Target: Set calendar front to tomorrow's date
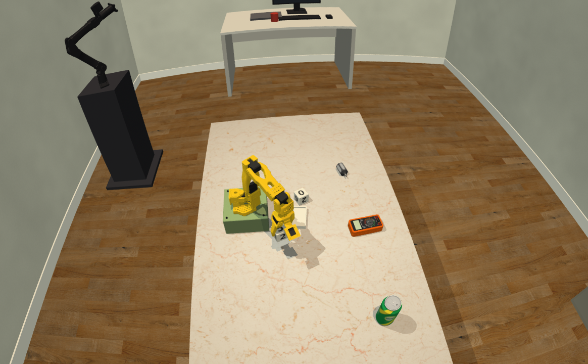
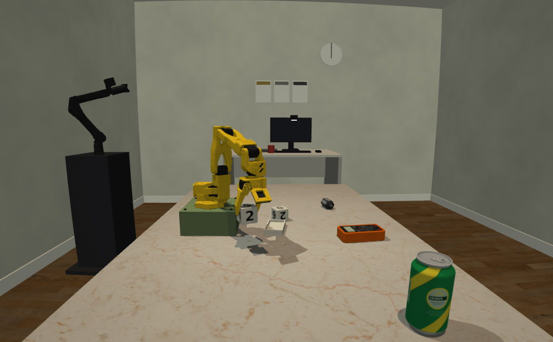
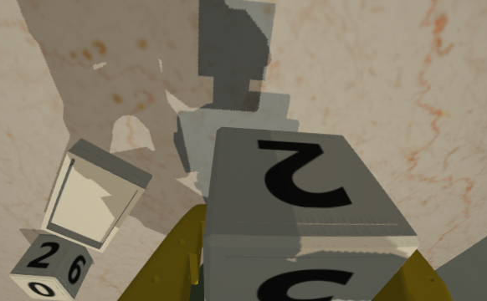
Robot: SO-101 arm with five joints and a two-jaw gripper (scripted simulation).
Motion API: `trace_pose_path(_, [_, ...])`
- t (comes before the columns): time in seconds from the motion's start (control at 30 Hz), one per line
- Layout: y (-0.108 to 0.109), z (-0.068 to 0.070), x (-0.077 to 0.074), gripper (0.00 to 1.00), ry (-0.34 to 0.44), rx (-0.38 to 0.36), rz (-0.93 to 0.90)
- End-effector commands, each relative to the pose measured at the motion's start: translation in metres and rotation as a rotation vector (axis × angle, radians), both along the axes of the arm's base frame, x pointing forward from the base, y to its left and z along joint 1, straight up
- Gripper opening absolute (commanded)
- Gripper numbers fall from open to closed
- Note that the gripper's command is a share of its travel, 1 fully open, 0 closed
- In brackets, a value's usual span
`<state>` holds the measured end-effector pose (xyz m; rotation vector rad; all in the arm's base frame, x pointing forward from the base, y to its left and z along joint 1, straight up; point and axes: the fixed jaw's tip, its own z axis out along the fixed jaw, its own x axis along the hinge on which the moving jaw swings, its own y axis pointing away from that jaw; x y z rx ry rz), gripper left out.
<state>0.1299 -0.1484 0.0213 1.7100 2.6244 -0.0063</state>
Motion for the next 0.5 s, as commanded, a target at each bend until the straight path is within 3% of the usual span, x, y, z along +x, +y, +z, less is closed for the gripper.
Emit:
trace_pose_path(0.0, [-0.0011, 0.0020, -0.0011, 0.00, -0.010, -0.011, 0.005])
trace_pose_path(0.47, [-0.0009, 0.0020, -0.0022, 0.00, -0.009, -0.012, 0.092])
